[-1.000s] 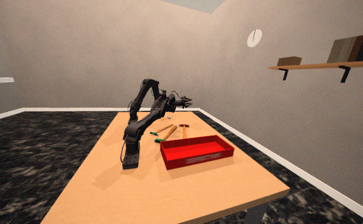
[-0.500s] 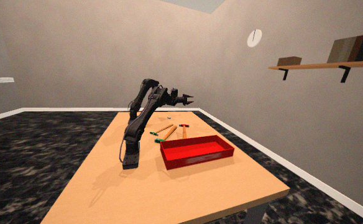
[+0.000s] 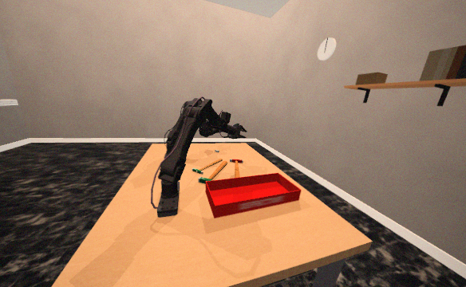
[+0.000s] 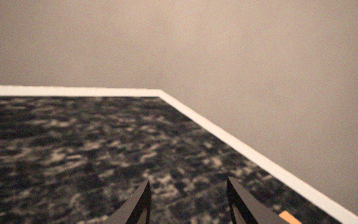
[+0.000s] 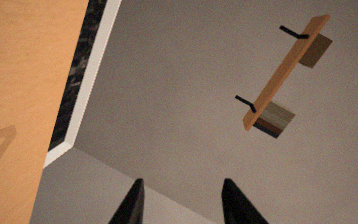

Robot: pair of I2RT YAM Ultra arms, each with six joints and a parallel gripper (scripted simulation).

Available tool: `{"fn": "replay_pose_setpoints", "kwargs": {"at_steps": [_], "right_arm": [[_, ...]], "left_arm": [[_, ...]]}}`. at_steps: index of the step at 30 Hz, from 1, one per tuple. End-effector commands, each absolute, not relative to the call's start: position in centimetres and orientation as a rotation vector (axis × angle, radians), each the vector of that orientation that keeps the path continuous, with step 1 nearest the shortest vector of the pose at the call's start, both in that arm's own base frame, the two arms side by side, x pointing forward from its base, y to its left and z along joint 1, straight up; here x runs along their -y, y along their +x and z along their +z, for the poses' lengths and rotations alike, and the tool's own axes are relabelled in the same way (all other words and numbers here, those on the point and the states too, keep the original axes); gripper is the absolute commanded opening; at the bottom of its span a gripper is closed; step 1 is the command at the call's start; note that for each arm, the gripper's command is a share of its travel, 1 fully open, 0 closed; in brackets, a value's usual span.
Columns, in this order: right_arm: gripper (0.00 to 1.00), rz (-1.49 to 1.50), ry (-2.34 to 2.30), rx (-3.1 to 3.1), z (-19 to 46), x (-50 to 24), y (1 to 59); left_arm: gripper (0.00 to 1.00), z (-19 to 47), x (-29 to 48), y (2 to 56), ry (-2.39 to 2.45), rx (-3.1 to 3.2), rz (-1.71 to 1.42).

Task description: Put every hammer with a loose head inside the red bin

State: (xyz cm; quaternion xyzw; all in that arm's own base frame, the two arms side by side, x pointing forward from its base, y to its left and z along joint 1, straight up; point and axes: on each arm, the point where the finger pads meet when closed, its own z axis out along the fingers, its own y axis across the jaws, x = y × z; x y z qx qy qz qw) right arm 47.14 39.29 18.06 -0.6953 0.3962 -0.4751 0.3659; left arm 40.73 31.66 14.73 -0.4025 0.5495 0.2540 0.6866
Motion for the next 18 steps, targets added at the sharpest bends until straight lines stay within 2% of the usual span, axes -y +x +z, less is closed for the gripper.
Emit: {"fn": "replay_pose_setpoints", "kwargs": {"at_steps": [1, 7, 18], "right_arm": [[0.45, -1.099, -2.056, -0.953, 15.6, -37.4, 45.1], [0.45, -1.01, -2.221, -0.916, 13.6, -35.0, 42.4], [0.45, -0.706, -2.598, -0.86, 8.9, -26.9, 33.3]], "left_arm": [[0.55, 14.8, -30.0, 43.9, -0.898, -1.291, 0.459], [0.55, 13.0, -27.3, 46.7, -0.915, -1.398, 0.348], [0.55, 8.7, -15.3, 53.6, -0.973, -1.721, 0.014]]}}
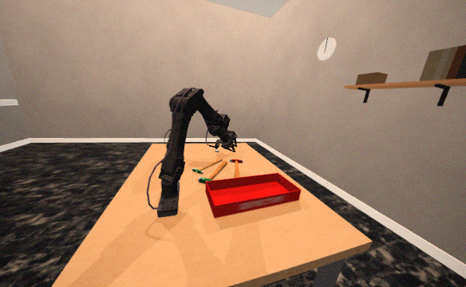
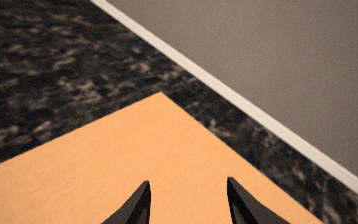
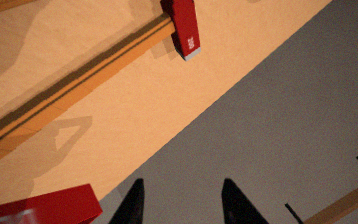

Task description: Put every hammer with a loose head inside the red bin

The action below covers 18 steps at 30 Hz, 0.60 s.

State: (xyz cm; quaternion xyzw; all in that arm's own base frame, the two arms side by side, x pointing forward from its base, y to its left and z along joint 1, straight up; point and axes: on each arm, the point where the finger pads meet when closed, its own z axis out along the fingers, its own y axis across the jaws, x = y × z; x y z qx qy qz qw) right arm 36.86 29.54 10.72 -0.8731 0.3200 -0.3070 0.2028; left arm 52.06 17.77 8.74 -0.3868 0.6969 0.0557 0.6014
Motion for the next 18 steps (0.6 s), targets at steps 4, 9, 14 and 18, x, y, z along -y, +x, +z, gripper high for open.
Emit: {"fn": "replay_pose_setpoints", "kwargs": {"at_steps": [4, 9, 14, 18], "right_arm": [[0.45, -0.649, -2.649, -0.855, 8.2, -25.5, 31.7], [0.45, -0.475, -2.782, -0.847, 6.4, -21.9, 26.9], [0.45, -0.337, -2.866, -0.849, 5.3, -19.1, 23.1], [0.45, -0.227, -2.923, -0.853, 4.5, -17.1, 20.2]], "left_arm": [[0.55, 7.5, -13.1, 54.1, -0.993, -1.789, -0.03], [0.55, 5.4, -6.5, 54.3, -1.065, -1.973, -0.144], [0.55, 4.4, -0.8, 53.4, -1.123, -2.119, -0.212], [0.55, 3.9, 3.5, 51.7, -1.178, -2.239, -0.241]]}}
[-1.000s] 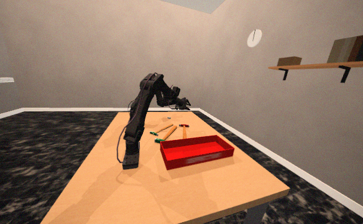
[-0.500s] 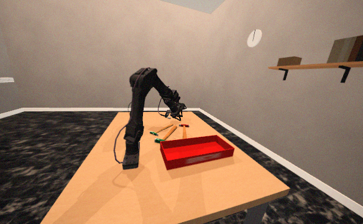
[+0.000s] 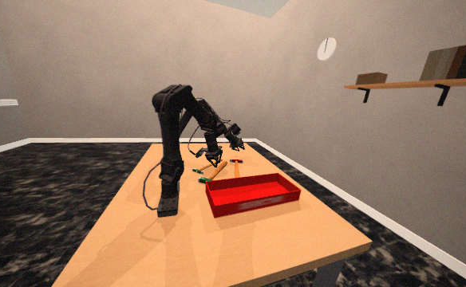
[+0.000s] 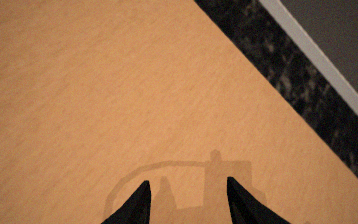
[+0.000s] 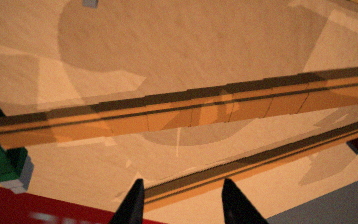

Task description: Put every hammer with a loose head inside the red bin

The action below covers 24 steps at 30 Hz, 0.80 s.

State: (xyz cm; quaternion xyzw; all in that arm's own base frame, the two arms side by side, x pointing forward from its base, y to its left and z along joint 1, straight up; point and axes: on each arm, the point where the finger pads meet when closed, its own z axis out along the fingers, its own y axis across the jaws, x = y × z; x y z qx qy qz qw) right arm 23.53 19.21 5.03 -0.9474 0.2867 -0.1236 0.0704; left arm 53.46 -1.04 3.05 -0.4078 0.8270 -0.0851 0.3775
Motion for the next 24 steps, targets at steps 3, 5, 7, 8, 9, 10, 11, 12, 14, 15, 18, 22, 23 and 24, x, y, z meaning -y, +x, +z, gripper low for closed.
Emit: {"fn": "replay_pose_setpoints", "kwargs": {"at_steps": [3, 5, 7, 8, 9, 10, 11, 12, 14, 15, 18, 22, 23, 24], "right_arm": [[0.45, -0.201, -2.935, -0.855, 4.3, -16.6, 19.5], [0.45, -0.138, -2.962, -0.858, 4.0, -15.6, 18.0], [0.45, -0.079, -2.985, -0.863, 3.7, -14.6, 16.5], [0.45, -0.057, -2.993, -0.866, 3.5, -14.2, 15.9], [0.45, -0.031, -3.002, -0.869, 3.4, -13.7, 15.2], [0.45, -0.011, -3.009, -0.872, 3.3, -13.3, 14.6], [0.45, 0.004, -3.014, -0.874, 3.2, -13.0, 14.2], [0.45, 0.02, -3.019, -0.876, 3.1, -12.8, 13.8], [0.45, 0.031, -3.023, -0.879, 3.0, -12.5, 13.4], [0.45, 0.006, -3.016, -0.878, 3.0, -12.5, 13.8], [0.45, -0.002, -3.013, -0.879, 2.9, -12.5, 13.8], [0.45, -0.003, -3.012, -0.883, 2.9, -12.5, 13.8], [0.45, -0.003, -3.012, -0.883, 2.9, -12.5, 13.8], [0.45, -0.003, -3.012, -0.883, 2.9, -12.5, 13.8]], "left_arm": [[0.55, 3.8, 4.5, 51.2, -1.192, -2.267, -0.244], [0.55, 3.5, 6.6, 49.5, -1.242, -2.343, -0.238], [0.55, 3.6, 8.9, 47.9, -1.282, -2.412, -0.227], [0.55, 3.4, 9.8, 47.0, -1.302, -2.447, -0.213], [0.55, 3.4, 11.0, 45.9, -1.325, -2.487, -0.198], [0.55, 3.6, 12.1, 44.9, -1.345, -2.52, -0.183], [0.55, 3.8, 13.0, 44.0, -1.37, -2.544, -0.171], [0.55, 4.0, 13.9, 43.1, -1.4, -2.559, -0.161], [0.55, 4.6, 15.9, 41.1, -1.436, -2.594, -0.143], [0.55, 4.7, 16.7, 40.1, -1.445, -2.616, -0.124], [0.55, 4.4, 19.1, 37.5, -1.49, -2.701, -0.101], [0.55, 3.1, 18.3, 36.8, -1.562, -2.718, -0.056], [0.55, 2.7, 17.8, 36.2, -1.583, -2.719, -0.004], [0.55, 2.9, 18.2, 36.1, -1.577, -2.722, 0.005]]}}
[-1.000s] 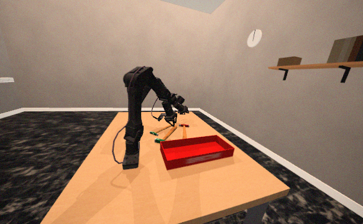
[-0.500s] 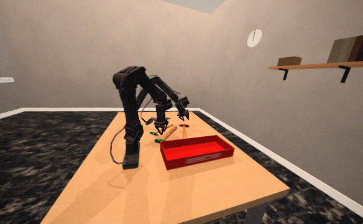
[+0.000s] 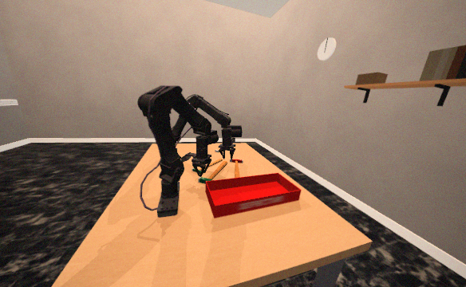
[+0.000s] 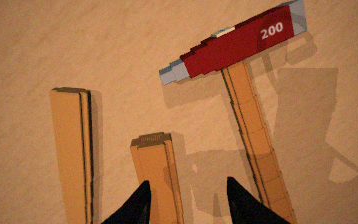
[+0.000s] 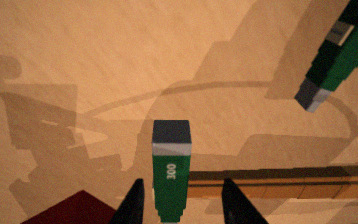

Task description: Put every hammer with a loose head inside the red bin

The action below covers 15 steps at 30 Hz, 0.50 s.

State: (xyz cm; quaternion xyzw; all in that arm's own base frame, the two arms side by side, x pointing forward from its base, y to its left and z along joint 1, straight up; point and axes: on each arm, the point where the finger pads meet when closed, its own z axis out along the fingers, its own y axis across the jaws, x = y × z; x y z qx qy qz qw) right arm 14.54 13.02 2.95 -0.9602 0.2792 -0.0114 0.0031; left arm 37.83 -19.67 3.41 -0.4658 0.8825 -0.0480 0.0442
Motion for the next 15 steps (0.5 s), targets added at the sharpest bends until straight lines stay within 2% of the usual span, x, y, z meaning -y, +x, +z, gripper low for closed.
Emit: {"fn": "replay_pose_setpoints", "kwargs": {"at_steps": [1, 15], "right_arm": [[0.45, -0.003, -3.012, -0.883, 2.9, -12.5, 13.8], [0.45, -0.013, -3.0, -0.883, 2.1, -12.6, 13.5]], "left_arm": [[0.55, 3.0, 18.3, 35.9, -1.576, -2.727, 0.016], [0.55, 2.0, 18.8, 35.6, -1.547, -2.738, 0.009]]}}
